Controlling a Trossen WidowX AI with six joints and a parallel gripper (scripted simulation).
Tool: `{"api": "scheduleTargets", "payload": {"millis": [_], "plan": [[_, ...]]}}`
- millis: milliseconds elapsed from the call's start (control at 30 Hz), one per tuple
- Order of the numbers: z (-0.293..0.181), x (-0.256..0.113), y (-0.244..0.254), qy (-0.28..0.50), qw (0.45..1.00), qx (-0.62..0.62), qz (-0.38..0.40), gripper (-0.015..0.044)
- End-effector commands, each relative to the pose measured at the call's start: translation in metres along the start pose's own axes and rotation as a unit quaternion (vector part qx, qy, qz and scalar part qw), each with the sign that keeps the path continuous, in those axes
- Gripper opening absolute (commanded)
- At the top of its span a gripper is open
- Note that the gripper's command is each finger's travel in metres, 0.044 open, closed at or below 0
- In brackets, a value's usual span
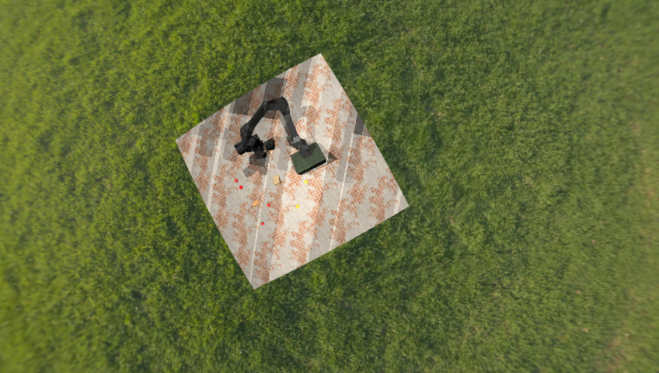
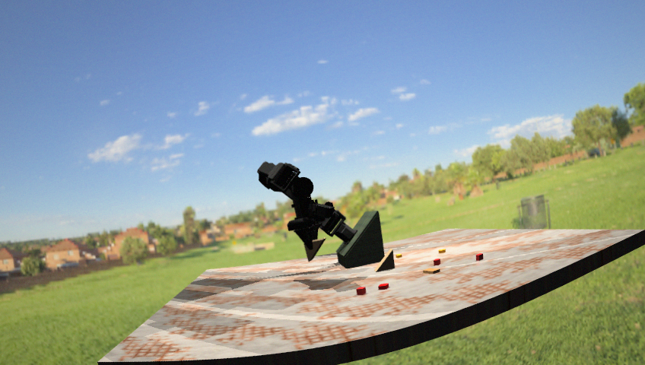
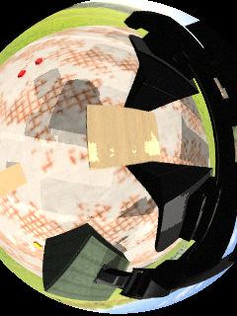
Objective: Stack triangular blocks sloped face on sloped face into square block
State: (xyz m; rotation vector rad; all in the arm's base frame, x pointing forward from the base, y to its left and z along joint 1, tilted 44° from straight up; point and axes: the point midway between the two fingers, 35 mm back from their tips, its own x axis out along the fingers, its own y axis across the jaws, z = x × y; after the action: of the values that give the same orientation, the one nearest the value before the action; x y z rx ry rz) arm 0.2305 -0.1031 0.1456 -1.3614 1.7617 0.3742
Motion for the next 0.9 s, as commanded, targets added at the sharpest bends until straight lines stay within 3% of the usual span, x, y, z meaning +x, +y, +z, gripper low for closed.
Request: {"api": "scheduleTargets", "payload": {"millis": [0,433,867], "plan": [[0.001,-0.002,-0.001,0.020,0.996,-0.081,-0.011,0.0000],[0.003,-0.005,-0.003,0.034,0.990,-0.139,-0.019,0.0000],[0.060,-0.020,0.002,0.020,0.990,-0.141,-0.017,0.0000]]}}
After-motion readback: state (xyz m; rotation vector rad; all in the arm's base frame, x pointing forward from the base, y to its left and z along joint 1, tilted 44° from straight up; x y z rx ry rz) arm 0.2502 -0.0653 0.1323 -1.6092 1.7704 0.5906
